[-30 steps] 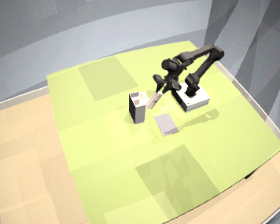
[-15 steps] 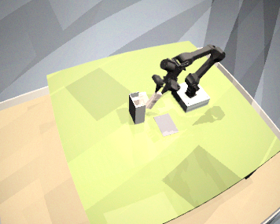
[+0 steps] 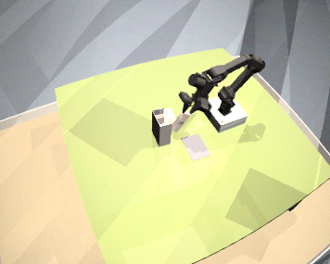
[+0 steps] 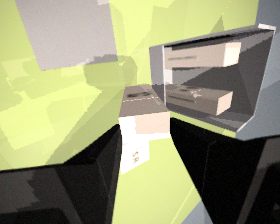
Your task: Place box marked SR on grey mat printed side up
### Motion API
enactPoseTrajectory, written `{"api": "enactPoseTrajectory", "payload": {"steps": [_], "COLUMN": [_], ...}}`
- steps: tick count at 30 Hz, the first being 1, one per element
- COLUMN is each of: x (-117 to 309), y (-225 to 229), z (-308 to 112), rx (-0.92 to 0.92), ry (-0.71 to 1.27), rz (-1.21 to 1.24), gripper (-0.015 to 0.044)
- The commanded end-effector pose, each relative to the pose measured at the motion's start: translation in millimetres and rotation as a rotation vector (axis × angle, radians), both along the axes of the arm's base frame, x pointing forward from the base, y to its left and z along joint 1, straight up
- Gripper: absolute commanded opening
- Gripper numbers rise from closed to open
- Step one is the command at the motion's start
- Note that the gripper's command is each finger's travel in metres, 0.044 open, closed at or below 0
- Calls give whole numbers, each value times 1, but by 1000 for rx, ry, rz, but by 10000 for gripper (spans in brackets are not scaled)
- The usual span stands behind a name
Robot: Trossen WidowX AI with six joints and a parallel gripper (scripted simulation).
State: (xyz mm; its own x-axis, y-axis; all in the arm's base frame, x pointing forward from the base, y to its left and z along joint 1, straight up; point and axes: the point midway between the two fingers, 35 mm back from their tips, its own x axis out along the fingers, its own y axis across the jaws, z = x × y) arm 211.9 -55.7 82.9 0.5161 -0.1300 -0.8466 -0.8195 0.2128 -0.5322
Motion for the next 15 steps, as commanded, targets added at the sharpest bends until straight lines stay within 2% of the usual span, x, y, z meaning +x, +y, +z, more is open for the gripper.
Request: {"api": "enactPoseTrajectory", "payload": {"steps": [1,5,8,15], "x": [0,0,-1,0], "y": [0,0,0,0], "z": [-5,-9,-7,-8], "rx": [0,0,0,-2], "ry": [-2,-2,1,-2], "rz": [5,5,0,3], "gripper": [153,153,232,237]}}
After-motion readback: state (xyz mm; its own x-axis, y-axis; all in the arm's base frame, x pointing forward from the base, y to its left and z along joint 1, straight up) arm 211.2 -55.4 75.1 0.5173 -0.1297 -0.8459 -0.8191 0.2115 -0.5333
